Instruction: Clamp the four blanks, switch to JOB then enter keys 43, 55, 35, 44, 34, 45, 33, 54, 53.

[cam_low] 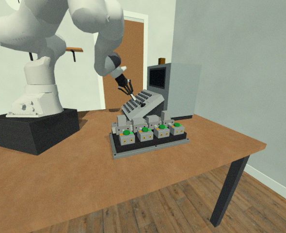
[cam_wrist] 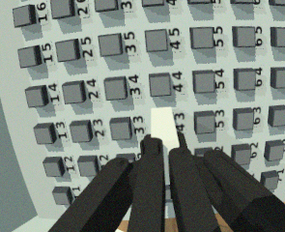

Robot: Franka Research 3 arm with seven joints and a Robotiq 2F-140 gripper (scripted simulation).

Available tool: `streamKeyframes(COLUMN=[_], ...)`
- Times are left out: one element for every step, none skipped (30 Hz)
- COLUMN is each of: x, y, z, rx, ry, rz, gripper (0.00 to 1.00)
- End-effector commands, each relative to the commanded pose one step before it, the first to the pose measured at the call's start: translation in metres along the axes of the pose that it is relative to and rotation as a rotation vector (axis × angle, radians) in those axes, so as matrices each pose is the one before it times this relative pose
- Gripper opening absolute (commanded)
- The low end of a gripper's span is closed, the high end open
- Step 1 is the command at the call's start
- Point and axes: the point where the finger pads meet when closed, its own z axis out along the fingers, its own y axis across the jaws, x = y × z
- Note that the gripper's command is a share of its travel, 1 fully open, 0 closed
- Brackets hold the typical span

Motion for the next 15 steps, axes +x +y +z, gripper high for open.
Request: streamKeyframes(x=[-0.00153,0.0,0.0,0.0,0.0,0.0,0.0,0.0,0.0,0.0,0.0,0.00001,-0.00001,0.0,0.0], y=[0.00044,0.0,0.0,0.0,0.0,0.00001,-0.00001,-0.00001,0.00001,0.0,-0.00001,0.00002,-0.00002,0.00001,0.0], z=[0.00034,-0.00041,-0.00057,-0.00074,-0.00091,-0.00109,-0.00125,-0.0014,-0.00154,-0.00165,-0.00175,-0.00183,-0.00187,-0.0019,0.0], rx=[-0.00033,0.0,0.0,0.0,0.0,0.0,0.0,0.0,0.0,0.0,0.0,-0.00001,0.00001,0.0,0.0], ry=[-0.00367,-0.00001,-0.00001,0.0,0.0,0.00001,-0.00001,-0.00001,0.00001,0.0,-0.00001,0.00002,-0.00002,0.00001,0.0], rz=[-0.00003,0.00001,0.00001,0.0,0.0,-0.00002,0.00001,0.00001,-0.00001,0.0,0.00001,-0.00003,0.00003,-0.00001,0.0], gripper=[0.0,0.0,0.0,0.0,0.0,0.0,0.0,0.0,0.0,0.0,0.0,0.0,0.0,0.0,0.0])
